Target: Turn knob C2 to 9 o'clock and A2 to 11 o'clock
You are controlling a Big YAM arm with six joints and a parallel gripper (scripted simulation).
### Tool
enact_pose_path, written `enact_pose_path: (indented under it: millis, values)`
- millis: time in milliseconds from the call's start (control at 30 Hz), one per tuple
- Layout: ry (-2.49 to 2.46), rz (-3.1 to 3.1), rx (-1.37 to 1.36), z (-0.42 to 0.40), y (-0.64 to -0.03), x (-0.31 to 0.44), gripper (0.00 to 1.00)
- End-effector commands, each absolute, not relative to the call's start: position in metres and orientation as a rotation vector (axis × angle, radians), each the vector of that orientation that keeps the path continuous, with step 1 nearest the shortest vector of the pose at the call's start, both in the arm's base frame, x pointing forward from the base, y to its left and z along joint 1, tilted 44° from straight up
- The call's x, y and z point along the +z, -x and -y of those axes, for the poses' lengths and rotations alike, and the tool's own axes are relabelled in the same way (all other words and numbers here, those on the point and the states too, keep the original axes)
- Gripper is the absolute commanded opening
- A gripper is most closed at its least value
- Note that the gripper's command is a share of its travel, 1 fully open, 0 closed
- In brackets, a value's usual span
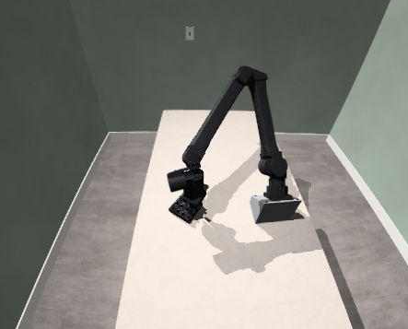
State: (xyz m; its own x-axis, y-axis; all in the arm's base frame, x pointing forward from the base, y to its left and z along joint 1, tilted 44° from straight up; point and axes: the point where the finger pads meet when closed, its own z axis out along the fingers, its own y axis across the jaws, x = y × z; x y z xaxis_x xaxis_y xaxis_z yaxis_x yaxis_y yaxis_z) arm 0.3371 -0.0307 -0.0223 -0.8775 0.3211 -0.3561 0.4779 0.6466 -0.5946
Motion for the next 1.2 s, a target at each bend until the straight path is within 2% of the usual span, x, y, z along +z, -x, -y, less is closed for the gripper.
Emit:
enact_pose_path:
  millis: [0, 1167]
  values:
    - [-0.659, -2.625, -1.022, 0.0254, -0.3445, -0.0200, 0.18]
    - [-0.655, -2.625, -1.021, 0.0230, -0.3485, -0.0213, 0.18]
